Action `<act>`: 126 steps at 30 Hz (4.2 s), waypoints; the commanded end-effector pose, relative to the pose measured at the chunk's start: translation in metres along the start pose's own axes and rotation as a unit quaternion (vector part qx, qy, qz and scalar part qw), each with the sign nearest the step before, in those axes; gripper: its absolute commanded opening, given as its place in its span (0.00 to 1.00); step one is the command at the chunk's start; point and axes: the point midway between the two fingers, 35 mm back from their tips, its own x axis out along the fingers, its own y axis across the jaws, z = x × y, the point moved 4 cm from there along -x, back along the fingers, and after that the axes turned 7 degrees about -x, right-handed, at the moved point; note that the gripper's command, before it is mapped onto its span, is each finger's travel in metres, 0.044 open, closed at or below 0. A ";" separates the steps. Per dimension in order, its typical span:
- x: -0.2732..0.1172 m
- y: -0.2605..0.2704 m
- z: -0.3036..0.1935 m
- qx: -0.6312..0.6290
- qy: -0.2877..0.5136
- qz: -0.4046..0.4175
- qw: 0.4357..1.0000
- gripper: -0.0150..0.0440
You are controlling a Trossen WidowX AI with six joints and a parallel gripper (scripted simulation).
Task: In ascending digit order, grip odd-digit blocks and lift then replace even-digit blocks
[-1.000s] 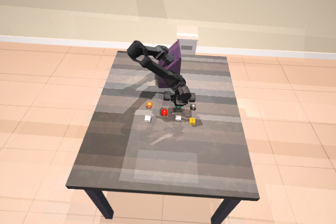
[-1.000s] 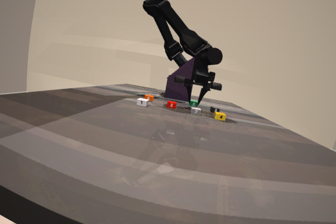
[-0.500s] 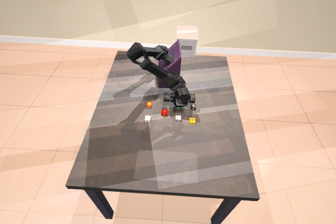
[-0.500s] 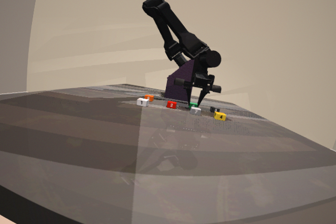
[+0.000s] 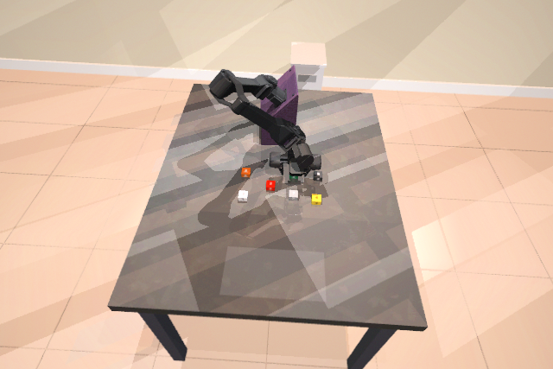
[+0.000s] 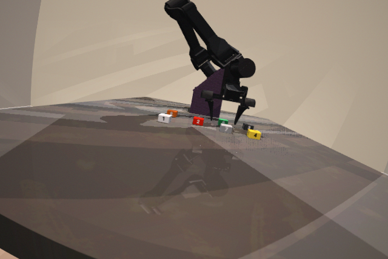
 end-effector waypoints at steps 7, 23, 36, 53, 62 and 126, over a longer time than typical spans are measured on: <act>-0.045 0.001 0.002 0.001 -0.002 0.002 1.000 0.84; -0.116 0.001 0.001 0.001 -0.002 0.002 1.000 0.46; -0.117 -0.012 0.096 0.002 -0.003 0.001 1.000 0.46; -0.027 -0.012 0.097 0.002 -0.003 -0.001 1.000 0.93; -0.013 -0.012 0.097 0.002 -0.003 -0.001 1.000 0.93; -0.117 -0.012 0.096 0.002 -0.003 0.001 1.000 0.53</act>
